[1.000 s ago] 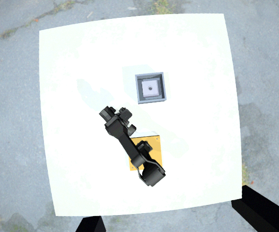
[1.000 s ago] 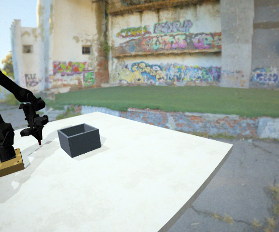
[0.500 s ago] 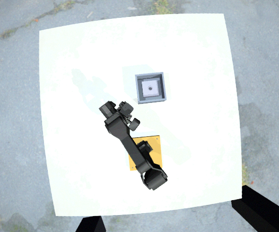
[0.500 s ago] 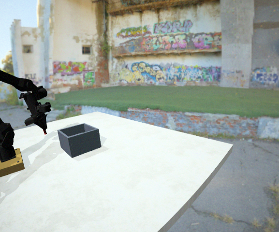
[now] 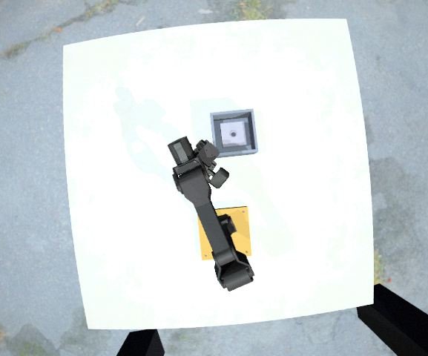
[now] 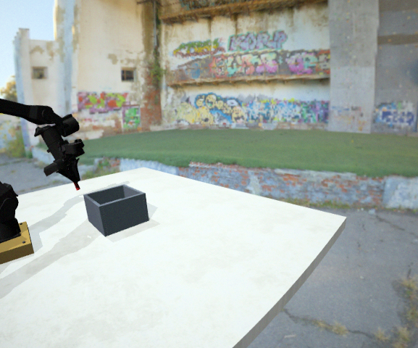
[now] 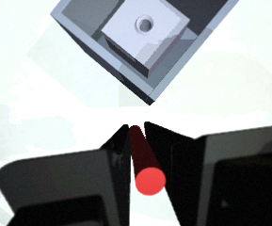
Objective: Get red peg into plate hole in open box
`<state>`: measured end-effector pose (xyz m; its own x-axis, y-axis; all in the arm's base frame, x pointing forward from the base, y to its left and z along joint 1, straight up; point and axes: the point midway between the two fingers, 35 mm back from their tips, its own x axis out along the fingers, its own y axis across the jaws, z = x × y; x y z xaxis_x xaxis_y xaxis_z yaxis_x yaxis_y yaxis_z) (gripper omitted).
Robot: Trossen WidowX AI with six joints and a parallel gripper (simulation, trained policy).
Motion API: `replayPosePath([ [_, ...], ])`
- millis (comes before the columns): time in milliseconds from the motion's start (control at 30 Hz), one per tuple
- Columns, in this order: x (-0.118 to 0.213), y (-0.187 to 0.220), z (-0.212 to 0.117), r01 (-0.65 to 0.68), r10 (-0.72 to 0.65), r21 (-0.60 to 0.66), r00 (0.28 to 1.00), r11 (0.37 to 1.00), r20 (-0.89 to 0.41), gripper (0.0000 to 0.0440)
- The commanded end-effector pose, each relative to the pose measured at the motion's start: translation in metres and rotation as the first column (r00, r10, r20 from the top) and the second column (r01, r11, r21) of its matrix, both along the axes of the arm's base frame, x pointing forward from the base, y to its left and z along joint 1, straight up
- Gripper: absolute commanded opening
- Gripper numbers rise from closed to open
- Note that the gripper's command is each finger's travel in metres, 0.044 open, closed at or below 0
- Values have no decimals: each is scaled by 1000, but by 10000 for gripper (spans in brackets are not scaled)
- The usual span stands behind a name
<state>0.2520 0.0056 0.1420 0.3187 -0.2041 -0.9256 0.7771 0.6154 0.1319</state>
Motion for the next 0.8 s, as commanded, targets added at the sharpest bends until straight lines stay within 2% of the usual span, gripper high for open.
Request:
replayPosePath([
  [0,8,-14,3,19,-19,-17,1000,1000,3,0],
  [767,44,-90,-6,165,-164,-41,986,985,37,0],
])
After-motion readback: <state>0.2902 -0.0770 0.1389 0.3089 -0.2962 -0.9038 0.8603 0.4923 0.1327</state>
